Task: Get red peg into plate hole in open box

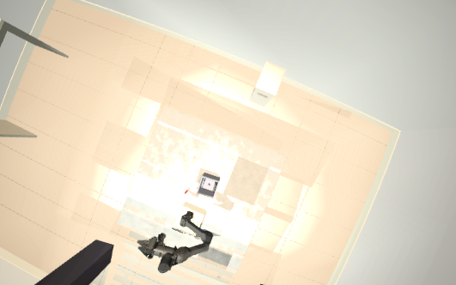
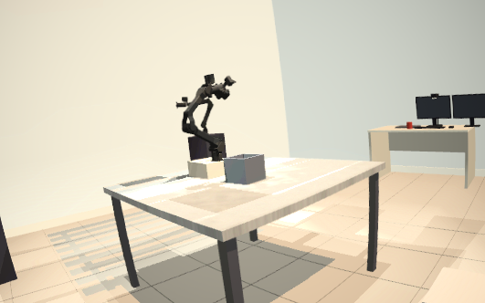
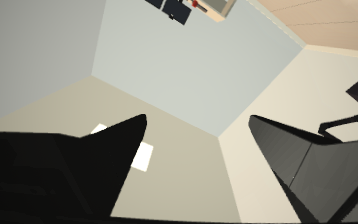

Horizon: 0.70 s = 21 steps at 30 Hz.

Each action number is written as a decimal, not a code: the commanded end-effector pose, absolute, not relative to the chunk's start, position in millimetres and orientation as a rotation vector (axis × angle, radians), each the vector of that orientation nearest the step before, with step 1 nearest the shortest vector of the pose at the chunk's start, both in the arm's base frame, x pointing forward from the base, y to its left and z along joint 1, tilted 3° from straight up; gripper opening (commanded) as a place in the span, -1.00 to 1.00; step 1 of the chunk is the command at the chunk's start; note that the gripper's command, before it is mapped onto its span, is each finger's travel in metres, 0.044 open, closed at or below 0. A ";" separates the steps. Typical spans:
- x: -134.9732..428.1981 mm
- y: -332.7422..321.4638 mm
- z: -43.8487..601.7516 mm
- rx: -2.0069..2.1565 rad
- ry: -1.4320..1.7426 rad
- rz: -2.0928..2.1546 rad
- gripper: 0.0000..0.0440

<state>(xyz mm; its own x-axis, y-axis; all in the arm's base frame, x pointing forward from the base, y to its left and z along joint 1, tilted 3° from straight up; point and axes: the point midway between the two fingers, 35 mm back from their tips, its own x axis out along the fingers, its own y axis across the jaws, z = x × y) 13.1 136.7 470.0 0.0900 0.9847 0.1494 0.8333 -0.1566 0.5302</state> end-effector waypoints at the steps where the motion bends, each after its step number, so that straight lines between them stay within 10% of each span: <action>1: 21.8 149.1 455.5 2.026 1.717 0.608 1.00; 21: 97.1 185.7 356.7 1.728 1.302 0.072 1.00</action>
<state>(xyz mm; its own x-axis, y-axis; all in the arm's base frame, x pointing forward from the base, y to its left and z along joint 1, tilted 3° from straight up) 88.0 184.5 368.8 0.4126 0.8190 -0.3987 0.7212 -0.0263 0.6922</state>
